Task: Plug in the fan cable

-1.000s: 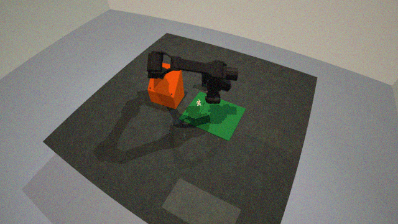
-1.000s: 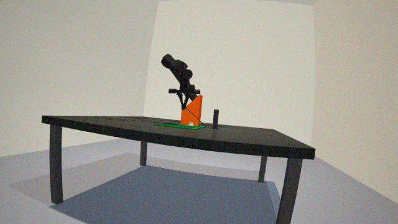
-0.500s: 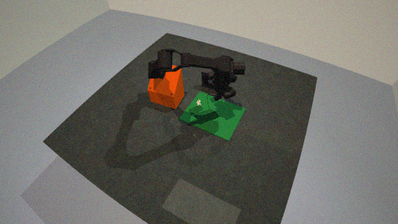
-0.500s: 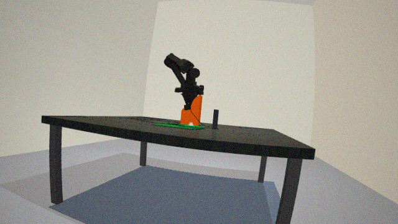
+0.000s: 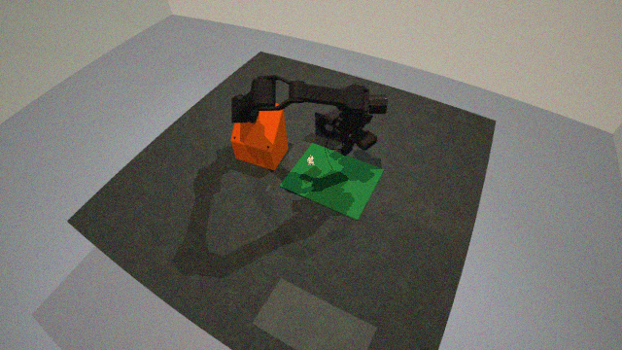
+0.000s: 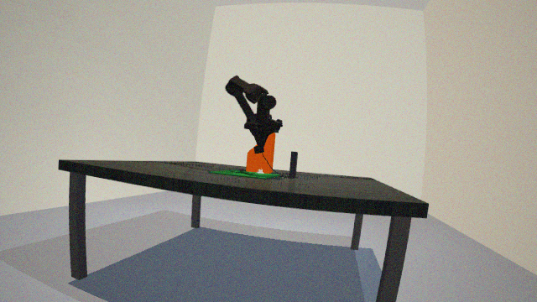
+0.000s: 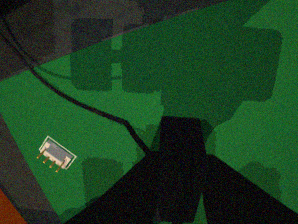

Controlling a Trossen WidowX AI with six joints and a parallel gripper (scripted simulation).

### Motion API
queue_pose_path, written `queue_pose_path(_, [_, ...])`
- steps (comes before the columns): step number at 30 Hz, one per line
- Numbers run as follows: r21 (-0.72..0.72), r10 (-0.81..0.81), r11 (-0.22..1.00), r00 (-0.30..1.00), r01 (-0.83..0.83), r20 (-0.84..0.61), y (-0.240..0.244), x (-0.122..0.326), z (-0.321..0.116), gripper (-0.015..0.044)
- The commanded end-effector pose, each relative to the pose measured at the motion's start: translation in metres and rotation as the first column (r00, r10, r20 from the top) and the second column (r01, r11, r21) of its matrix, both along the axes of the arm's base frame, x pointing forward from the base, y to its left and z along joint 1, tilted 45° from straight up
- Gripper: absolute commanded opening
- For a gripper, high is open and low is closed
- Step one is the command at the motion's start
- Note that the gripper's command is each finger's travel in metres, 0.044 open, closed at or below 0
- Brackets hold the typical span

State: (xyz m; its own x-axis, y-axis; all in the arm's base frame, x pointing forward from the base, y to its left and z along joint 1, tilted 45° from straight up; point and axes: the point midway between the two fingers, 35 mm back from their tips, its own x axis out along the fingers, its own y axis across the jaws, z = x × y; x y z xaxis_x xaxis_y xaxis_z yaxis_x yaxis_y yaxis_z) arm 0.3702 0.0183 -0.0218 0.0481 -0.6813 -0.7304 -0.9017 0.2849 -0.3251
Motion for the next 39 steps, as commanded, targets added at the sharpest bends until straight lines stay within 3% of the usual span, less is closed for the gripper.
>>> queue_pose_path(1, [0.04, -0.006, 0.999, 1.0, 0.007, -0.022, -0.004, -0.002, -0.005, 0.0])
queue_pose_path(39, [0.519, 0.015, 0.855, 0.997, 0.026, -0.074, -0.022, -0.016, -0.037, 0.0])
